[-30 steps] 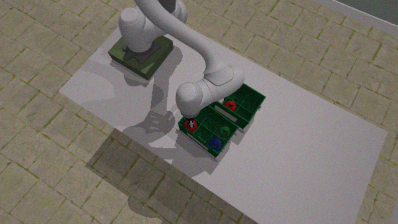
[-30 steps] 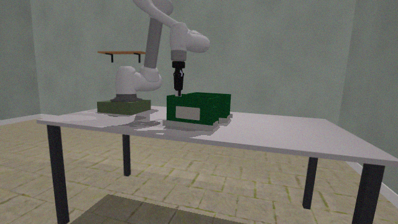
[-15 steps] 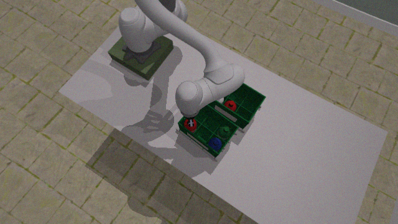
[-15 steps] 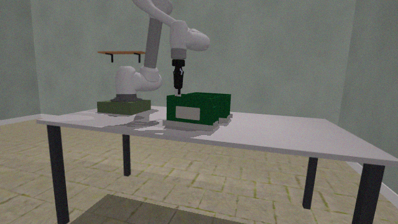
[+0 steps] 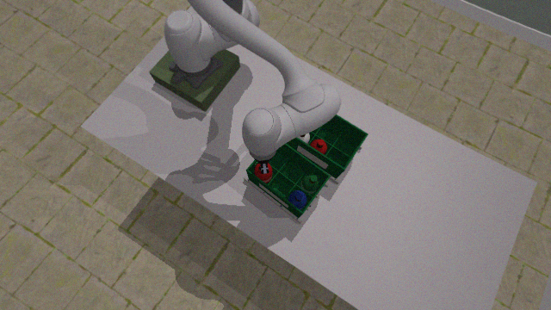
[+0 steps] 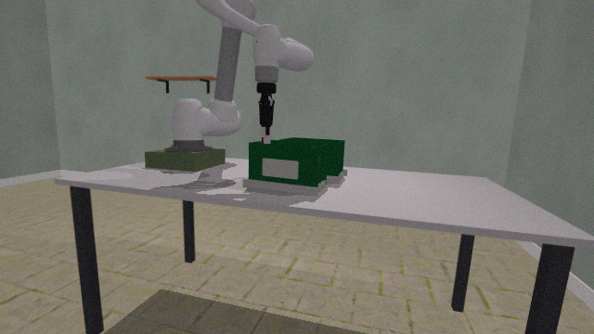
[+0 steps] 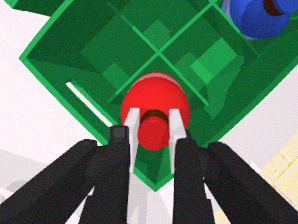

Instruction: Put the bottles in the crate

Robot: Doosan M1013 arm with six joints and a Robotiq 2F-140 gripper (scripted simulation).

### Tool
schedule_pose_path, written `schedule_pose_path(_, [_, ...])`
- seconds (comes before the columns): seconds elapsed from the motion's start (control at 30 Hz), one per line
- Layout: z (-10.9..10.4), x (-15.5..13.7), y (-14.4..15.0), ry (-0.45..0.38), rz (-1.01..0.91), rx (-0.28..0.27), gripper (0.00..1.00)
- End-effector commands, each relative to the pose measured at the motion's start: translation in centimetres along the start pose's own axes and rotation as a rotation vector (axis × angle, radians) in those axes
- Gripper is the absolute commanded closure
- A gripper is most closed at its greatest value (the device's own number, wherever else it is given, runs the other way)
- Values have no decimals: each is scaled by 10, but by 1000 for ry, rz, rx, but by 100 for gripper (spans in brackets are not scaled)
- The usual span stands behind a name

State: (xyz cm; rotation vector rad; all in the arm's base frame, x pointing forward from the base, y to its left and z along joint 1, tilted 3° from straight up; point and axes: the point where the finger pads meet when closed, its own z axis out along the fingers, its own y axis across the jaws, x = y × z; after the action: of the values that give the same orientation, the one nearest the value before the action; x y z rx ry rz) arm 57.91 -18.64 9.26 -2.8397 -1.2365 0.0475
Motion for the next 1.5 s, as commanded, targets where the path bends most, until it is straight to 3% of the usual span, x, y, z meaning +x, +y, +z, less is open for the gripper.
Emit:
schedule_pose_path(0.0, [-10,-2,2,-2,-5,-5,100])
schedule_pose_path(1.47, [-75,-2,2,-2,-5,-5,100])
